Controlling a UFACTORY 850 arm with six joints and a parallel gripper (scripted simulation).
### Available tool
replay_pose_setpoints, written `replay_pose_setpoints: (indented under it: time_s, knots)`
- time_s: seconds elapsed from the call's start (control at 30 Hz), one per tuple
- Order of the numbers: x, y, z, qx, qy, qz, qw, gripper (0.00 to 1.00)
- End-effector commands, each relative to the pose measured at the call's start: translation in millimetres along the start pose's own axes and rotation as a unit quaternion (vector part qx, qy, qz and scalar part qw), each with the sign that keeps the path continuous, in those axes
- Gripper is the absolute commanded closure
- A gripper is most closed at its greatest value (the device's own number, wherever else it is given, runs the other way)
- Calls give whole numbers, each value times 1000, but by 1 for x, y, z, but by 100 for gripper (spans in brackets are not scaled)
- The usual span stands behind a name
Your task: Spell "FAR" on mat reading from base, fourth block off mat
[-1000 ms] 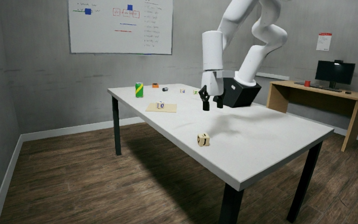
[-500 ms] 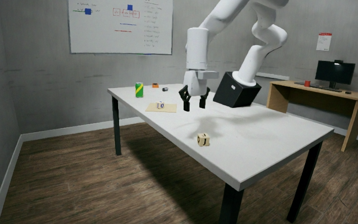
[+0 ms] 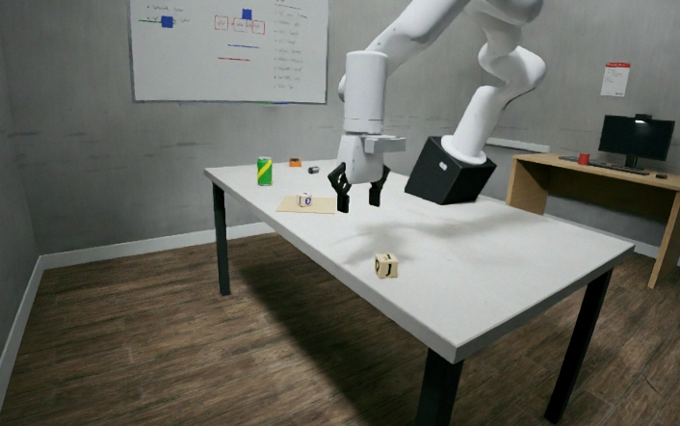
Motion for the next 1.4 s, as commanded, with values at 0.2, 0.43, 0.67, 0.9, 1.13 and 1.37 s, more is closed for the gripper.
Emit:
replay_pose_setpoints:
  time_s: [0.2,0.43,0.67,0.9,1.13,1.37]
  knots:
    - [1,-1,0,0,0,-1,1000,0]
    - [1,-1,0,0,0,-1,1000,0]
    - [1,-1,0,0,0,-1,1000,0]
    - [1,-1,0,0,0,-1,1000,0]
    - [1,-1,0,0,0,-1,1000,0]
    - [1,-2,-29,-3,0,0,1000,0]
Point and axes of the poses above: the point where the finger pads meet when closed, its own y axis out along the fingers, its own x axis across the jaws, z = x × y, the point moved 1 cm from there along -y, back along the fingers, and after that the axes turned 8 degrees about -y, right-handed, at the moved point
